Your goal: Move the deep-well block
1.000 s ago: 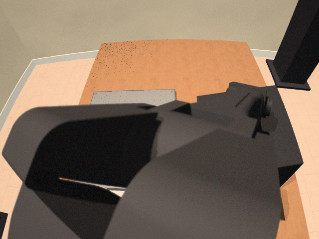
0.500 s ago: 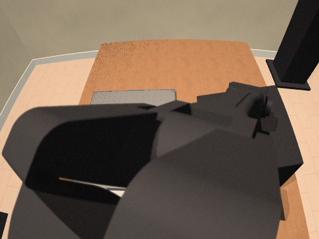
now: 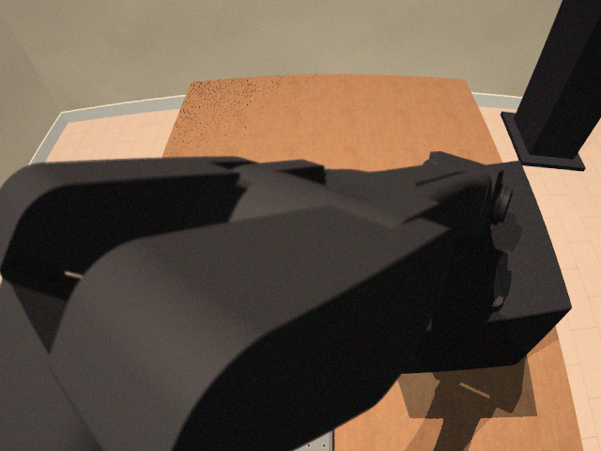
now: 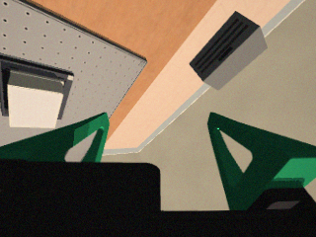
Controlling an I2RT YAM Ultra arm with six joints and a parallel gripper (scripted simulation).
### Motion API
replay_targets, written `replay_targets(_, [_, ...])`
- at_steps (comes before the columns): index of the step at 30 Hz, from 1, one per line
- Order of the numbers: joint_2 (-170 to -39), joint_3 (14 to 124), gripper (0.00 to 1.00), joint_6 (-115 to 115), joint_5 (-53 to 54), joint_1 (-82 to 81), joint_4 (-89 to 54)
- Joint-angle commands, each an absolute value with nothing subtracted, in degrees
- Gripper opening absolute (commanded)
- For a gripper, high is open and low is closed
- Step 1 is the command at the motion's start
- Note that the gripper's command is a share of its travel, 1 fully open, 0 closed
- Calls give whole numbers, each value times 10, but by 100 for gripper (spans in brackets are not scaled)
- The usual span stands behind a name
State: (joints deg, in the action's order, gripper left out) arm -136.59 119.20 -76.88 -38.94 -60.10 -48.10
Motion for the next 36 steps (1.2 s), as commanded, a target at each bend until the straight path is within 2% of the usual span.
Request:
replay_targets(1, [-1342,1157,100,-763,-367,-596,-453])
replay_targets(5, [-1349,1171,100,-737,-344,-583,-481])
replay_targets(9, [-1325,1103,100,-752,-337,-567,-428])
replay_targets(11, [-1330,1113,100,-727,-314,-555,-452])
replay_targets(19, [-1303,1026,100,-721,-280,-518,-402])
replay_targets(23, [-1305,1029,100,-698,-257,-504,-419])
replay_targets(28, [-1282,956,100,-714,-248,-485,-364])
replay_targets(36, [-1267,903,100,-678,-192,-441,-355])
